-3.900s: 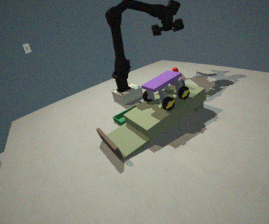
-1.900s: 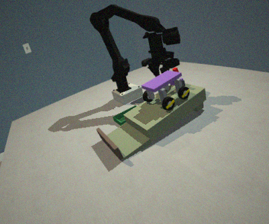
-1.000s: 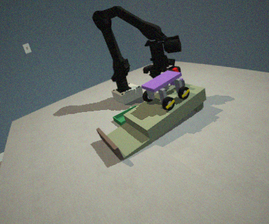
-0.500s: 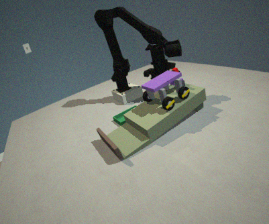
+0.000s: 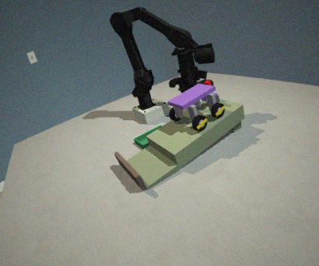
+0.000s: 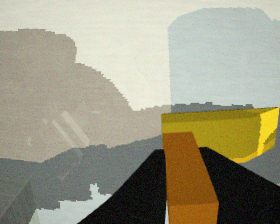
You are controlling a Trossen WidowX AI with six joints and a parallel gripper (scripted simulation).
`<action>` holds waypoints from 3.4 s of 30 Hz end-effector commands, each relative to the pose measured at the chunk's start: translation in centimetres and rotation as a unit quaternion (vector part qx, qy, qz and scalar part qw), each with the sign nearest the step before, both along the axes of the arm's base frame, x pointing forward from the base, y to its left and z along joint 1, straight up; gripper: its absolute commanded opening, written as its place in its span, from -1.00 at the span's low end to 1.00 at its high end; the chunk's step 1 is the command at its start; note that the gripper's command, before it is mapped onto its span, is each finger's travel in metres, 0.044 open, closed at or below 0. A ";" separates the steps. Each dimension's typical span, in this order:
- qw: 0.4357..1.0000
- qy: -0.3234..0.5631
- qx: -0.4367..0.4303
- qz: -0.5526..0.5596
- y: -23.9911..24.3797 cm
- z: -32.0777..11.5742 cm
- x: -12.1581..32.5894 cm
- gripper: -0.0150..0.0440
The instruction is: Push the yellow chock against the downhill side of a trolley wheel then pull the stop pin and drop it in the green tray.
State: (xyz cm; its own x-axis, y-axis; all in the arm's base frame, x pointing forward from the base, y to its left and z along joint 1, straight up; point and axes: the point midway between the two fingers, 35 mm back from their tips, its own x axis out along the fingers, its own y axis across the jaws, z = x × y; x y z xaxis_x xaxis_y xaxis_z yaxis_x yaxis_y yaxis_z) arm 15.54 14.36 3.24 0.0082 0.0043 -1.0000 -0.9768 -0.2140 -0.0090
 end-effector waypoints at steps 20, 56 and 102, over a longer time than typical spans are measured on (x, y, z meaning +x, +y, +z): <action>1.000 -0.006 0.002 0.001 0.0 8.0 -0.2 -0.49; 0.971 -0.005 0.007 -0.238 0.0 13.1 0.0 -0.49; 0.523 0.001 0.016 -0.852 0.0 13.1 0.0 -0.49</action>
